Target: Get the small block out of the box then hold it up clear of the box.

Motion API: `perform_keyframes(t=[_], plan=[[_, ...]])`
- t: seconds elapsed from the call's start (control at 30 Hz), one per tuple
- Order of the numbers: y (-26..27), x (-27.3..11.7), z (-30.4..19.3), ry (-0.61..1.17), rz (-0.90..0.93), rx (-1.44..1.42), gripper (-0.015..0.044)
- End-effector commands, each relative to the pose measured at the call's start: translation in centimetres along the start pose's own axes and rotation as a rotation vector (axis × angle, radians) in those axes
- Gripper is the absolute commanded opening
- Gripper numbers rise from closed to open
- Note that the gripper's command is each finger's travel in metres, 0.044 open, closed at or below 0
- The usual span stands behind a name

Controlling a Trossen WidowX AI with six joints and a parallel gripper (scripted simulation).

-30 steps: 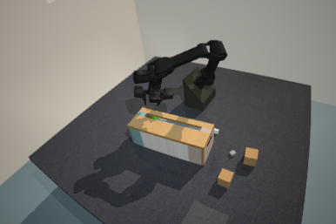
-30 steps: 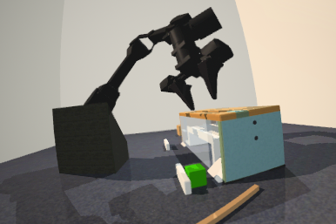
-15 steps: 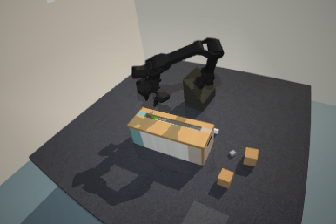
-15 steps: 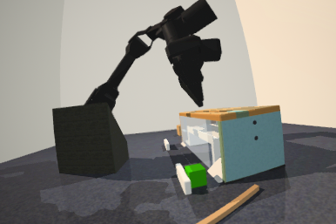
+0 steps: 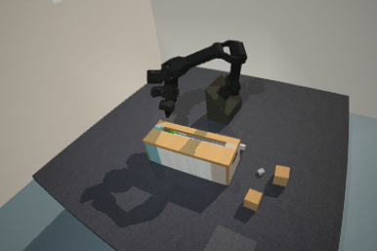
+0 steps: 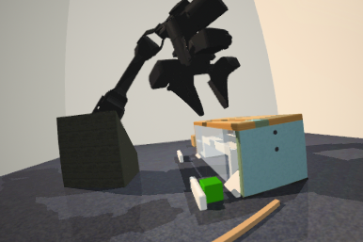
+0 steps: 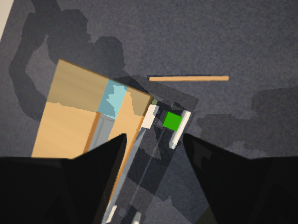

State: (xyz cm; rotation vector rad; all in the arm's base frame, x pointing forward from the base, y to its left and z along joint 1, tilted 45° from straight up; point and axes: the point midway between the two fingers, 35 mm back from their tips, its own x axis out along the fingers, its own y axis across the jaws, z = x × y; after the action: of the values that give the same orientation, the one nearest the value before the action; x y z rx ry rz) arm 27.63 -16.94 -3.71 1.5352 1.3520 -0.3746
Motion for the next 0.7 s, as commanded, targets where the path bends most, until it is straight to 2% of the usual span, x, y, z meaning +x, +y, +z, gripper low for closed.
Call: perform_keyframes(t=[0.0,0.57,0.67], plan=[[-1.1,-0.3,0.4,0.089,0.094,0.936,0.0285],[-2.1,-0.8,0.9,0.266,0.104,1.944,0.0285],[-2.1,-0.8,0.9,0.271,0.103,1.968,0.0285]])
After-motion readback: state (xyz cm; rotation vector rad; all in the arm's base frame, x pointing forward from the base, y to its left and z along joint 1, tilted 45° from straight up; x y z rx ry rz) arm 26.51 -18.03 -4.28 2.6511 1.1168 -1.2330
